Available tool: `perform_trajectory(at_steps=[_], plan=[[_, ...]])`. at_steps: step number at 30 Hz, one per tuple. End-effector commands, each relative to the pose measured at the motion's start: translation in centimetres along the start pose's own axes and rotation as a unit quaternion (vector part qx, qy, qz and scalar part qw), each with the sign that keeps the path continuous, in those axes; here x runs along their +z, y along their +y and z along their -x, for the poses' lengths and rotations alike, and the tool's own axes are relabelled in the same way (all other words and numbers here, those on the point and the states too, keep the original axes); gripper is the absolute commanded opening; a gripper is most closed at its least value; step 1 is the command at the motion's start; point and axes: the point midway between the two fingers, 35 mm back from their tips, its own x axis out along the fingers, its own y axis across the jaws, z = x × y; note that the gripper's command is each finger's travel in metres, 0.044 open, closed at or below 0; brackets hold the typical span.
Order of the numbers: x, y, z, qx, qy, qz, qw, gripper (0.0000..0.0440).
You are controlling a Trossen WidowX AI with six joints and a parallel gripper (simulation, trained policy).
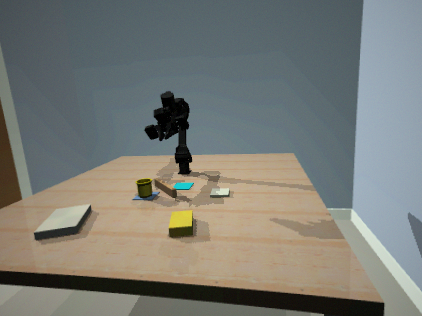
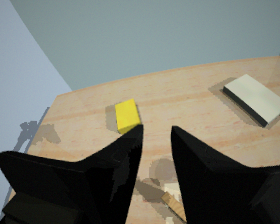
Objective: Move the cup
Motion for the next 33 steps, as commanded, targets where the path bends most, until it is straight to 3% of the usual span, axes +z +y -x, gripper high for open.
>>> perform_trajectory(at_steps=[1, 33], plan=[[-0.2, 0.2, -0.3, -0.004, 0.02, -0.01, 1.0, 0.0102], [-3.8, -0.5, -2.7, -0.092, 0.248, -0.031, 0.964, 0.0133]])
